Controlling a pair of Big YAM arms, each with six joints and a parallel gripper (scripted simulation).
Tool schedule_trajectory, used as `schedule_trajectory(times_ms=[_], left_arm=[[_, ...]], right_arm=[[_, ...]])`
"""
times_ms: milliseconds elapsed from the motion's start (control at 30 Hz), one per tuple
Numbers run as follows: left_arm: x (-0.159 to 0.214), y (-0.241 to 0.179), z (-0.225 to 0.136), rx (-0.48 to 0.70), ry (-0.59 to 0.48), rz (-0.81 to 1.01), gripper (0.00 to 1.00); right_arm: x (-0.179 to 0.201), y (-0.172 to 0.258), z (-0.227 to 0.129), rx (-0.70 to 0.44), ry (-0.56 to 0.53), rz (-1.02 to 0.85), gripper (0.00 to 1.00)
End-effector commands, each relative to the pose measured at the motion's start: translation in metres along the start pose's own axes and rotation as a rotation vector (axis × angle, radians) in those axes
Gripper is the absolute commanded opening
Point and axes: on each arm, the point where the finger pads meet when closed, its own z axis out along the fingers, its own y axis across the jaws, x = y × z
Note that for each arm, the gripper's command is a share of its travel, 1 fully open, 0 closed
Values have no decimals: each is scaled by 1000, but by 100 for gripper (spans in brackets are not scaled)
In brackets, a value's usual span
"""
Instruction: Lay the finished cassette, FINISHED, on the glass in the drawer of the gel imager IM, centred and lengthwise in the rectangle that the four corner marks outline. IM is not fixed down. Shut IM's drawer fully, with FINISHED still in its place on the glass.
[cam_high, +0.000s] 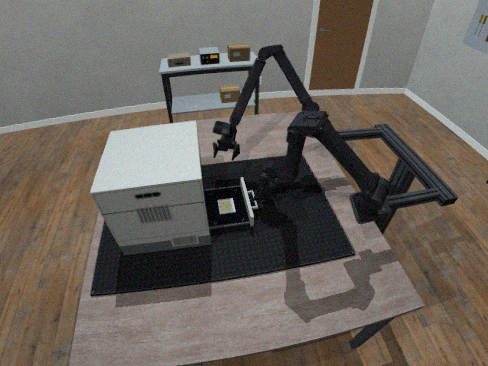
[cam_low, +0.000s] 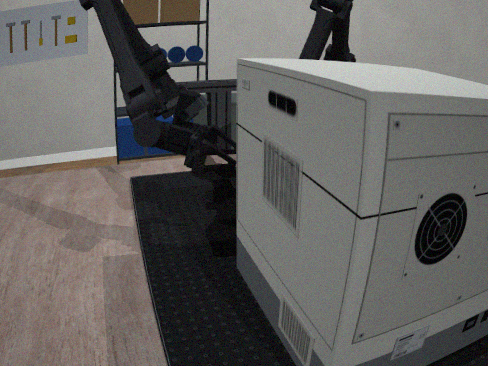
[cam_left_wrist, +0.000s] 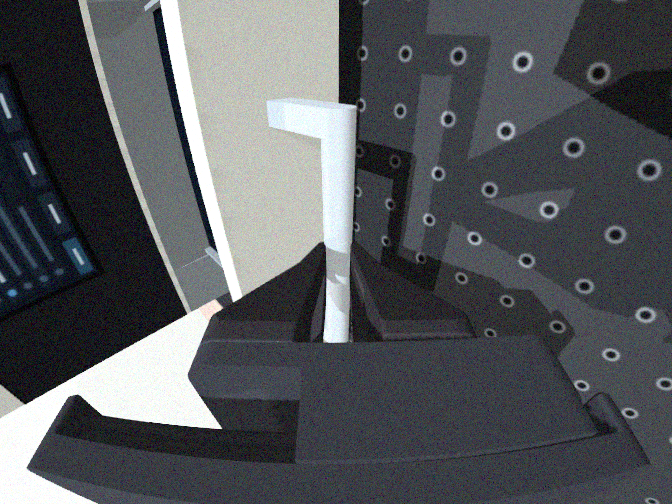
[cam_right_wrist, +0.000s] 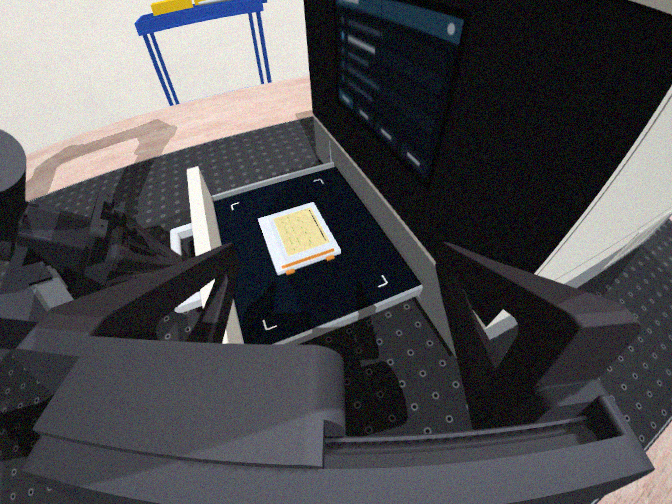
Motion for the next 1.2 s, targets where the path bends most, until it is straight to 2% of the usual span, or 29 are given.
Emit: schedule_trajectory(times_ms=[0, 167, 433, 500, 633, 1067, 1167], left_arm=[[-4, 10, -1, -15, -5, -15, 4], [-3, 13, 3, -12, -2, -15, 4], [-5, 84, 21, -93, -9, -116, 4], [-5, 84, 21, -93, -9, -116, 4], [-1, 117, 36, -120, -3, -145, 4], [6, 138, 70, -99, 8, -114, 4], [8, 158, 81, -107, 9, -116, 4]], right_arm=[[-2, 0, 2, -10, -5, -19, 100], [-6, -3, 0, -3, -7, -26, 100], [-6, -4, 0, 1, -9, -32, 100], [-6, -4, 0, 1, -9, -32, 100], [-6, -4, 0, 1, -9, -32, 100], [-6, -4, 0, 1, -9, -32, 100], [-6, -4, 0, 1, -9, -32, 100]])
